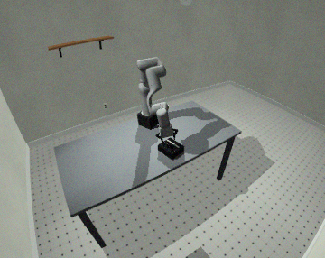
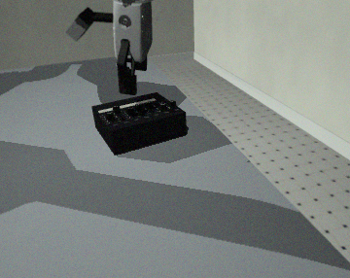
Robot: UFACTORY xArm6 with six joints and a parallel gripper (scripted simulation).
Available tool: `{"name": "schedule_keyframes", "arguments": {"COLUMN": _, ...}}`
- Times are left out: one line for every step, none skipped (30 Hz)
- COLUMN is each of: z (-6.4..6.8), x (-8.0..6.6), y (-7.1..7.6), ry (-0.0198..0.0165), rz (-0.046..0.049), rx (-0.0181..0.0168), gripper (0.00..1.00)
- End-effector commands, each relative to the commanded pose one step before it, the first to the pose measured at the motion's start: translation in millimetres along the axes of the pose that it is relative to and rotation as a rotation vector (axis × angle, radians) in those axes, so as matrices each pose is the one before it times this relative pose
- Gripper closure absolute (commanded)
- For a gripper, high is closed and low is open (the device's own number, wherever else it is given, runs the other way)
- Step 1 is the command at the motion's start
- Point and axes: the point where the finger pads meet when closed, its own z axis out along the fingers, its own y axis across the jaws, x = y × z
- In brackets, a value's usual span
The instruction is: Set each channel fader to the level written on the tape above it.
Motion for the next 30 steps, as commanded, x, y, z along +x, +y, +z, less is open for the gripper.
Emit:
{"name": "schedule_keyframes", "arguments": {"z": 1.12, "x": -2.6, "y": -1.2, "ry": 0.00413, "rz": 0.27809, "rx": -0.0029, "gripper": 0.0}}
{"name": "schedule_keyframes", "arguments": {"z": 1.04, "x": -0.69, "y": -0.7, "ry": 0.00268, "rz": 0.04077, "rx": -0.00405, "gripper": 0.0}}
{"name": "schedule_keyframes", "arguments": {"z": 0.92, "x": -0.64, "y": -0.6, "ry": 0.00235, "rz": 0.03176, "rx": -0.00312, "gripper": 0.0}}
{"name": "schedule_keyframes", "arguments": {"z": 0.8, "x": -0.58, "y": -0.51, "ry": 0.00235, "rz": 0.04358, "rx": -0.00381, "gripper": 0.0}}
{"name": "schedule_keyframes", "arguments": {"z": 0.69, "x": -0.52, "y": -0.42, "ry": 0.00275, "rz": 0.06196, "rx": -0.00491, "gripper": 0.0}}
{"name": "schedule_keyframes", "arguments": {"z": 0.57, "x": -0.46, "y": -0.33, "ry": 0.00316, "rz": 0.0681, "rx": -0.00474, "gripper": 0.0}}
{"name": "schedule_keyframes", "arguments": {"z": 0.46, "x": -0.4, "y": -0.24, "ry": 0.00336, "rz": 0.06664, "rx": -0.0037, "gripper": 0.0}}
{"name": "schedule_keyframes", "arguments": {"z": 0.36, "x": -0.32, "y": -0.17, "ry": 0.00325, "rz": 0.06527, "rx": -0.00266, "gripper": 0.0}}
{"name": "schedule_keyframes", "arguments": {"z": 0.27, "x": -0.25, "y": -0.11, "ry": 0.00287, "rz": 0.06486, "rx": -0.00172, "gripper": 0.0}}
{"name": "schedule_keyframes", "arguments": {"z": 0.19, "x": -0.18, "y": -0.07, "ry": 0.00229, "rz": 0.06453, "rx": -0.0006, "gripper": 0.0}}
{"name": "schedule_keyframes", "arguments": {"z": 0.12, "x": -0.12, "y": -0.04, "ry": 0.00139, "rz": 0.06398, "rx": 0.0009, "gripper": 0.0}}
{"name": "schedule_keyframes", "arguments": {"z": 0.06, "x": -0.06, "y": -0.01, "ry": 0.00005, "rz": 0.06318, "rx": 0.003, "gripper": 0.0}}
{"name": "schedule_keyframes", "arguments": {"z": 0.02, "x": -0.02, "y": 0.0, "ry": -0.00101, "rz": 0.04005, "rx": 0.00343, "gripper": 0.0}}
{"name": "schedule_keyframes", "arguments": {"z": 0.0, "x": 0.0, "y": 0.0, "ry": 0.00002, "rz": 0.00019, "rx": -0.00001, "gripper": 0.0}}
{"name": "schedule_keyframes", "arguments": {"z": 0.0, "x": 0.0, "y": 0.0, "ry": 0.0, "rz": 0.0, "rx": 0.0, "gripper": 0.0}}
{"name": "schedule_keyframes", "arguments": {"z": 0.0, "x": 0.0, "y": 0.0, "ry": 0.0, "rz": 0.0, "rx": 0.0, "gripper": 0.0}}
{"name": "schedule_keyframes", "arguments": {"z": 0.0, "x": 0.0, "y": 0.0, "ry": 0.0, "rz": 0.0, "rx": 0.0, "gripper": 0.0}}
{"name": "schedule_keyframes", "arguments": {"z": 0.0, "x": 0.0, "y": 0.0, "ry": 0.0, "rz": 0.0, "rx": 0.0, "gripper": 0.0}}
{"name": "schedule_keyframes", "arguments": {"z": 0.0, "x": 0.0, "y": 0.0, "ry": 0.0, "rz": 0.0, "rx": 0.0, "gripper": 0.0}}
{"name": "schedule_keyframes", "arguments": {"z": 0.0, "x": 0.0, "y": 0.0, "ry": 0.0, "rz": 0.0, "rx": 0.0, "gripper": 0.0}}
{"name": "schedule_keyframes", "arguments": {"z": 0.0, "x": 0.0, "y": 0.0, "ry": 0.0, "rz": 0.0, "rx": 0.0, "gripper": 0.0}}
{"name": "schedule_keyframes", "arguments": {"z": 0.0, "x": 0.0, "y": 0.0, "ry": 0.0, "rz": 0.0, "rx": 0.0, "gripper": 0.0}}
{"name": "schedule_keyframes", "arguments": {"z": 0.0, "x": 0.0, "y": 0.0, "ry": 0.0, "rz": 0.0, "rx": 0.0, "gripper": 0.0}}
{"name": "schedule_keyframes", "arguments": {"z": 0.0, "x": 0.0, "y": 0.0, "ry": 0.0, "rz": 0.0, "rx": 0.0, "gripper": 0.0}}
{"name": "schedule_keyframes", "arguments": {"z": 0.0, "x": 0.0, "y": 0.0, "ry": 0.0, "rz": 0.0, "rx": 0.0, "gripper": 0.0}}
{"name": "schedule_keyframes", "arguments": {"z": 0.0, "x": 0.0, "y": 0.0, "ry": 0.0, "rz": 0.0, "rx": 0.0, "gripper": 0.0}}
{"name": "schedule_keyframes", "arguments": {"z": 0.0, "x": 0.0, "y": 0.0, "ry": 0.0, "rz": 0.0, "rx": 0.0, "gripper": 0.0}}
{"name": "schedule_keyframes", "arguments": {"z": 0.0, "x": 0.0, "y": 0.0, "ry": 0.0, "rz": 0.0, "rx": 0.0, "gripper": 0.0}}
{"name": "schedule_keyframes", "arguments": {"z": 0.0, "x": 0.0, "y": 0.0, "ry": 0.0, "rz": 0.0, "rx": 0.0, "gripper": 0.0}}
{"name": "schedule_keyframes", "arguments": {"z": 0.0, "x": 0.0, "y": 0.0, "ry": 0.0, "rz": 0.0, "rx": 0.0, "gripper": 0.0}}
